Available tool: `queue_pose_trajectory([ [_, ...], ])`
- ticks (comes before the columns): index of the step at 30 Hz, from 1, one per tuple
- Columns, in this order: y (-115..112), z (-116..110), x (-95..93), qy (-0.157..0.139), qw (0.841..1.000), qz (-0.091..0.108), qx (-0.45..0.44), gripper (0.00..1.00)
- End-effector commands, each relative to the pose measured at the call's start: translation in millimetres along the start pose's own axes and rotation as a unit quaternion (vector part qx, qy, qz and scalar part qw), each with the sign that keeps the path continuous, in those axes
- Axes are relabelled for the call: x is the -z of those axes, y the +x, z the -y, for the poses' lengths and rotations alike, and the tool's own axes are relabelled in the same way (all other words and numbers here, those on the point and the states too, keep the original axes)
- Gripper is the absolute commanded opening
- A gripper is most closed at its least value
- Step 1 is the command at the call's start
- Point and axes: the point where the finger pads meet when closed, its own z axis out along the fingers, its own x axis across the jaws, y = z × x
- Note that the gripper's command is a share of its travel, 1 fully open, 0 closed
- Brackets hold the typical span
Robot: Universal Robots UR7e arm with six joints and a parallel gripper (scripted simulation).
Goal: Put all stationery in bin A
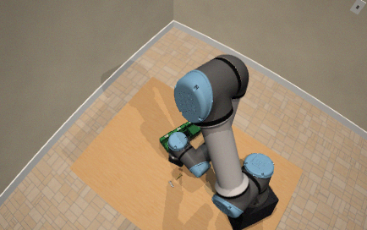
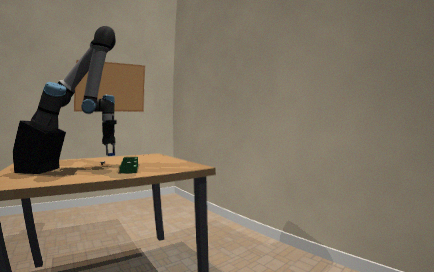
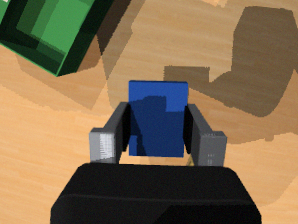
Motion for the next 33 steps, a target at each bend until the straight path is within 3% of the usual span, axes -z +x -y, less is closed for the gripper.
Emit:
queue_pose_trajectory([
  [1, 0, 0, 0.8, 0.0, 1.0, 0.0, 0.0, 0.7],
  [15, 0, 0, 7.2, 0.0, 1.0, 0.0, 0.0, 0.7],
  [33, -25, 82, 7.2, 0.0, 1.0, 0.0, 0.025, 0.7],
])
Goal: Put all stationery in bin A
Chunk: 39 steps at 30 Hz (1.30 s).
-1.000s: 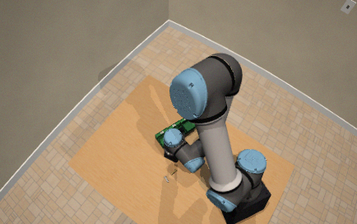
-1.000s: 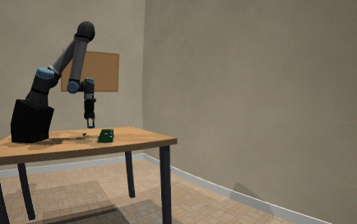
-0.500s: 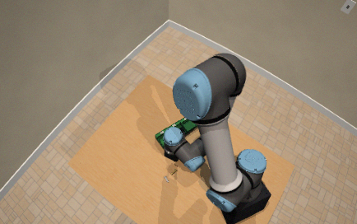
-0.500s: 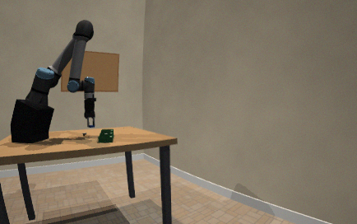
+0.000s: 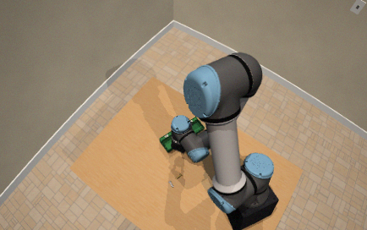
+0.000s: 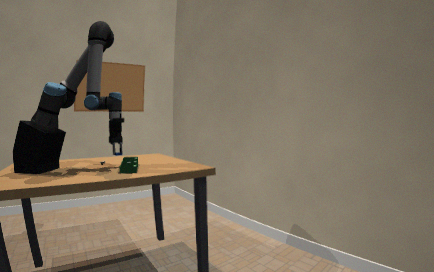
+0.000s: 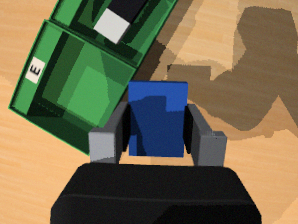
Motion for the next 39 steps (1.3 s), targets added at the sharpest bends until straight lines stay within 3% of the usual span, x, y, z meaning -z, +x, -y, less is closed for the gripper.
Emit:
queue_pose_trajectory([
  [1, -7, 20, -0.6, -0.002, 0.999, 0.0, 0.05, 0.7],
  [3, -7, 20, -0.6, -0.002, 0.999, 0.0, 0.05, 0.7],
  [15, -27, 85, -0.9, 0.003, 0.968, -0.002, 0.25, 0.7],
  [18, -27, 85, -0.9, 0.005, 0.956, -0.002, 0.293, 0.7],
  [20, -27, 85, -0.9, 0.005, 0.956, -0.002, 0.293, 0.7],
  [21, -27, 85, -0.9, 0.005, 0.943, -0.003, 0.334, 0.7],
  [27, -27, 85, -0.9, 0.004, 0.911, -0.003, 0.413, 0.7],
  [34, -27, 85, -0.9, -0.002, 0.861, 0.0, 0.508, 0.7],
  [39, -27, 85, -0.9, -0.002, 0.86, 0.0, 0.511, 0.7],
])
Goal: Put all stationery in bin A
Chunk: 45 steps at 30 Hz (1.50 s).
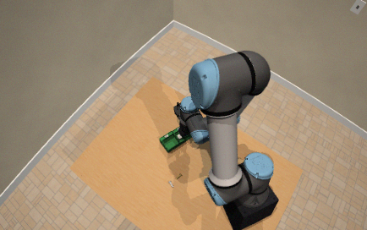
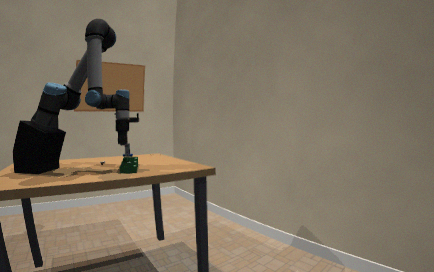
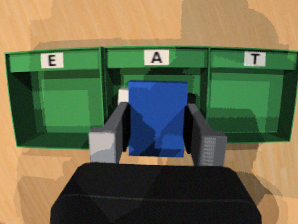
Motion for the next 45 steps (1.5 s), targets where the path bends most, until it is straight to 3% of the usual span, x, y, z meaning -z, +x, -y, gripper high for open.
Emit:
queue_pose_trajectory([
  [1, 0, 1, 0.3, 0.0, 1.0, 0.004, 0.015, 0.7],
  [15, 0, 0, -3.6, 0.0, 1.0, 0.004, 0.015, 0.7],
  [27, 0, 0, -27.0, 0.0, 1.0, 0.004, 0.015, 0.7],
  [41, 0, 0, -27.0, 0.0, 1.0, 0.004, 0.015, 0.7],
  [42, 0, 0, -27.0, 0.0, 1.0, 0.004, 0.015, 0.87],
  [45, 0, 0, -27.0, 0.0, 1.0, 0.004, 0.015, 0.87],
])
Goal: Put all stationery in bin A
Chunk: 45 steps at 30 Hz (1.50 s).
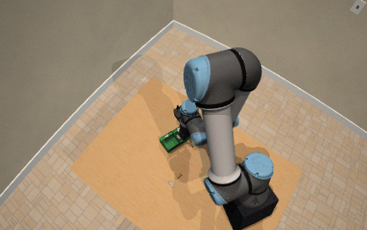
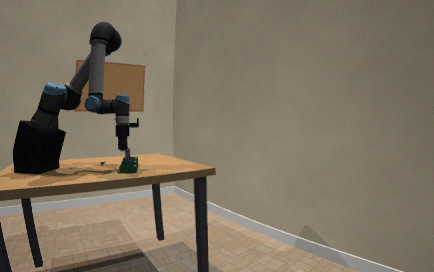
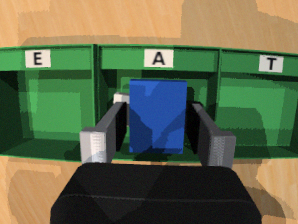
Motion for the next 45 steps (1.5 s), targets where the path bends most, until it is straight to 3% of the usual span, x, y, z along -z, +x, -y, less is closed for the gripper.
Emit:
queue_pose_trajectory([
  [1, 0, 0, 0.4, 0.001, 1.0, 0.0, 0.0, 0.87],
  [14, 0, 0, 0.4, 0.001, 1.0, 0.0, 0.0, 0.87],
  [19, 0, 0, 25.3, 0.001, 1.0, 0.0, 0.0, 0.87],
  [30, 0, 0, 27.7, 0.001, 1.0, 0.0, 0.0, 0.87],
  [31, 0, 0, 31.7, 0.001, 1.0, 0.0, 0.0, 1.0],
  [45, 0, 0, 79.7, 0.001, 1.0, 0.0, 0.0, 1.0],
])
